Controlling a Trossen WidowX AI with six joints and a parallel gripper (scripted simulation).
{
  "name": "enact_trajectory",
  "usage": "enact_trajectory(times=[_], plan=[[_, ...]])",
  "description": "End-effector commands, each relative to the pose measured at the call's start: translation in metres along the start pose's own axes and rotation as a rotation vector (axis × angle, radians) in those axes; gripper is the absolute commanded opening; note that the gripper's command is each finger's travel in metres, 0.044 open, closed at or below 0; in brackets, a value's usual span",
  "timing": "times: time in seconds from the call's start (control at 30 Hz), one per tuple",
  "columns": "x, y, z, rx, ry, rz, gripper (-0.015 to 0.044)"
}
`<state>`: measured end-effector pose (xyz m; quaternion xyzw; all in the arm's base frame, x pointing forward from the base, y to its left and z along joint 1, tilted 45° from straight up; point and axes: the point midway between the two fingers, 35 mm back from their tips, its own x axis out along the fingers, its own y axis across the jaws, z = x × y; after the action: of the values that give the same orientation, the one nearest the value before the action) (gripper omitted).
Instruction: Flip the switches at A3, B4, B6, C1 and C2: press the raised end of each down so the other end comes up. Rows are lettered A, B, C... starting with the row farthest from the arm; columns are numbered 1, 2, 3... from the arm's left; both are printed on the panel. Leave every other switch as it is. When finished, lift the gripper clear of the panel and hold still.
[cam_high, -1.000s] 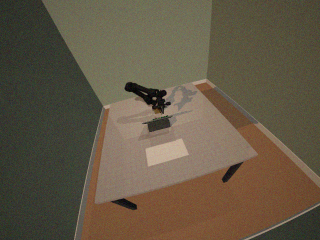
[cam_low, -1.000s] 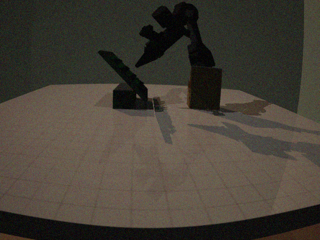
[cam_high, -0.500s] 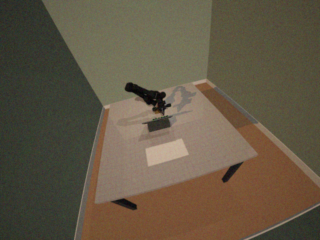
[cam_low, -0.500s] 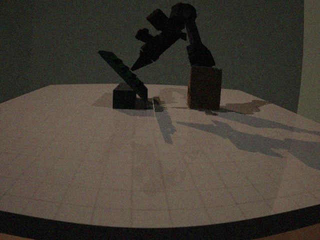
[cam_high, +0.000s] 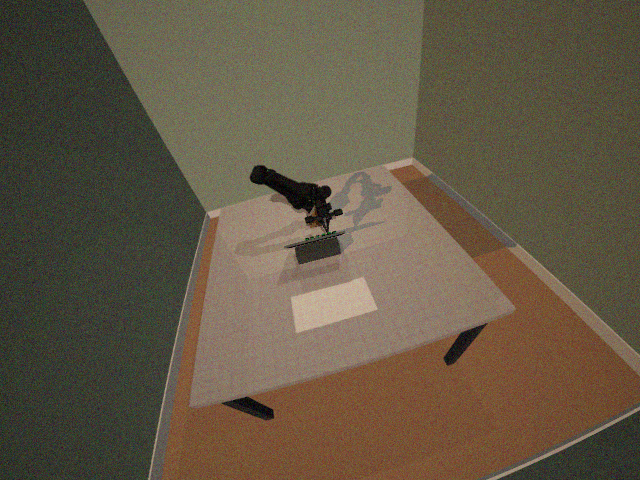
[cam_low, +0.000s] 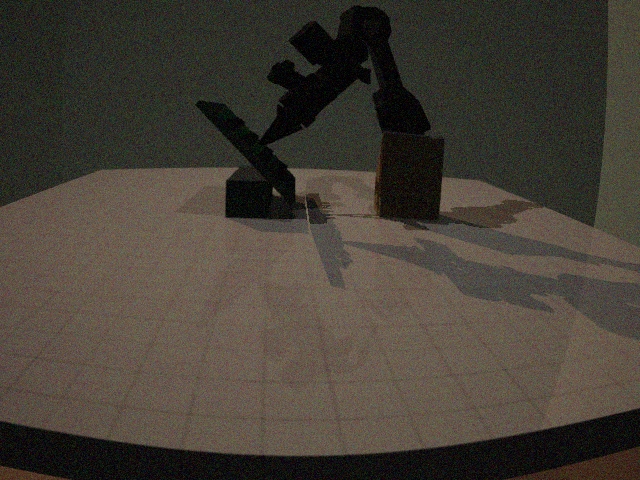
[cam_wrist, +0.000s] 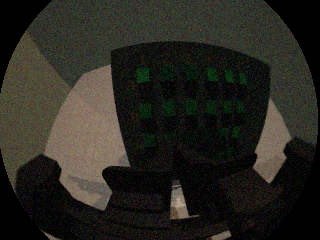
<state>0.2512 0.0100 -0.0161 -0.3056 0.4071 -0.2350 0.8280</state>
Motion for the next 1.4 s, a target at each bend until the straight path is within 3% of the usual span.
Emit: enact_trajectory(times=[0.0, 1.37], plan=[[0.0004, 0.0007, -0.0005, -0.004, 0.002, 0.004, 0.0], [0.0049, 0.0006, -0.0003, -0.004, 0.002, 0.004, 0.0]])
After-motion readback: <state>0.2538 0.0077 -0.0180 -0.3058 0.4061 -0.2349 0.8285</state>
